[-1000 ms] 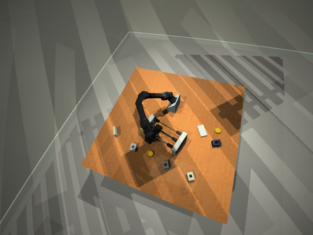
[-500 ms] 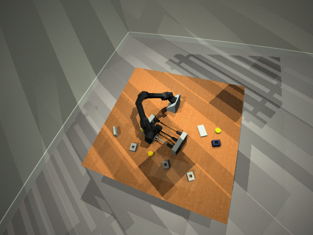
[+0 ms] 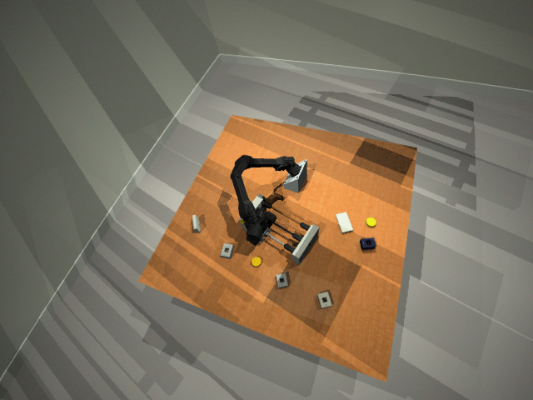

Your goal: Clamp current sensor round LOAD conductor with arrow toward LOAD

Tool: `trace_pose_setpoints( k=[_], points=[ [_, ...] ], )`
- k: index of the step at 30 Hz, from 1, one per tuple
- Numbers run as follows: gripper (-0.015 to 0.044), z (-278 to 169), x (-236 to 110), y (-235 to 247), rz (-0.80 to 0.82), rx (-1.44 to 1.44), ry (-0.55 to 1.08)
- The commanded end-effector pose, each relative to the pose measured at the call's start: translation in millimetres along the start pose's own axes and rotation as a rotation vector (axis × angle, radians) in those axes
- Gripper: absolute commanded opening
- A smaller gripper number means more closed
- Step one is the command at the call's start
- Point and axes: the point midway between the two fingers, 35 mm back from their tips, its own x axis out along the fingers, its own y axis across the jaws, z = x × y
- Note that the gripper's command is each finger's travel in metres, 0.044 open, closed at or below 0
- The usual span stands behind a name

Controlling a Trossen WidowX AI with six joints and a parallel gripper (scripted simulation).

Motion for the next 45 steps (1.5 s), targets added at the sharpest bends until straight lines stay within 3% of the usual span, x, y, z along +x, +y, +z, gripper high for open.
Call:
trace_pose_setpoints(
  k=[1,45],
  points=[
    [0.044,1.6,6.2,0.7,-0.007,0.005,-0.004],
    [0.0433,0.0,0.0,0.0,0.0,0.0,0.0]
  ],
)
